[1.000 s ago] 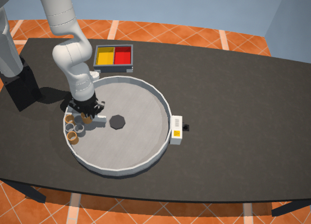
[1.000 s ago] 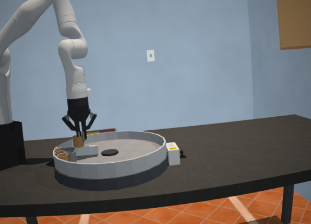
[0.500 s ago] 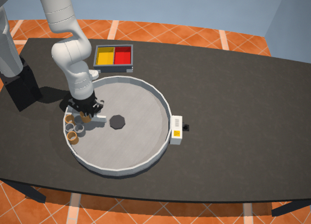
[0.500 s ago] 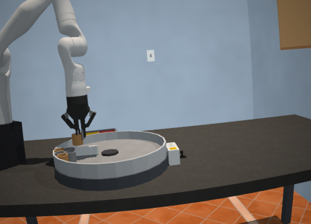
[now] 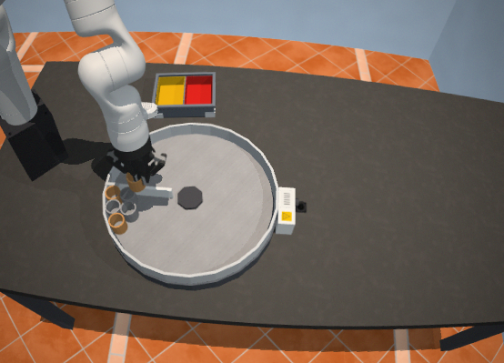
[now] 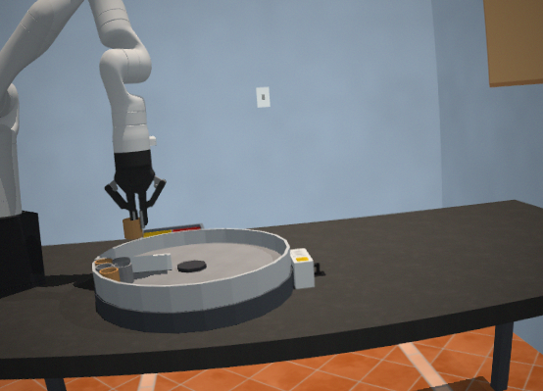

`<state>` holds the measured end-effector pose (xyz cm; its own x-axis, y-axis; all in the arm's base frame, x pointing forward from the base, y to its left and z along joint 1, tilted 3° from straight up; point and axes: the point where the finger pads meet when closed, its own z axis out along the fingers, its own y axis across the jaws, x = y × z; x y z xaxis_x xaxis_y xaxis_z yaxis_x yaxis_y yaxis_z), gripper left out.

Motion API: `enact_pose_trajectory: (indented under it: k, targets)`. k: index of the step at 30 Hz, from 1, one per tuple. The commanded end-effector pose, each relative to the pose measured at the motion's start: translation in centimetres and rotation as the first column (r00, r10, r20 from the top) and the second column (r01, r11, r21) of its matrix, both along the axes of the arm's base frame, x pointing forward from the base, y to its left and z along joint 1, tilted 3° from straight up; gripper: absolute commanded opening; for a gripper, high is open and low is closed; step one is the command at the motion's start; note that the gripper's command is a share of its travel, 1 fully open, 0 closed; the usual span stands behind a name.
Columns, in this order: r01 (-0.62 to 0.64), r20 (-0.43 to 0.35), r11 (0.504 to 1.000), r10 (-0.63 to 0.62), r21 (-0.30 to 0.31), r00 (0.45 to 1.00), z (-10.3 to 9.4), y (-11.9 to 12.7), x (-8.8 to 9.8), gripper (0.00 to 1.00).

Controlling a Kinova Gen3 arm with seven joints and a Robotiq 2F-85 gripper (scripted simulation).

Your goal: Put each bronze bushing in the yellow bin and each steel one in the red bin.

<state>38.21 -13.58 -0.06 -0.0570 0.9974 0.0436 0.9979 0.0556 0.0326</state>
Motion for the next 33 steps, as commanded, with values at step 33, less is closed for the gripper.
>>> enact_pose_trajectory:
  k: [33]
  targets:
    - [-0.004, 0.009, 1.000, 0.004, -0.001, 1.000, 1.1, 17.7, -1.7, 0.00]
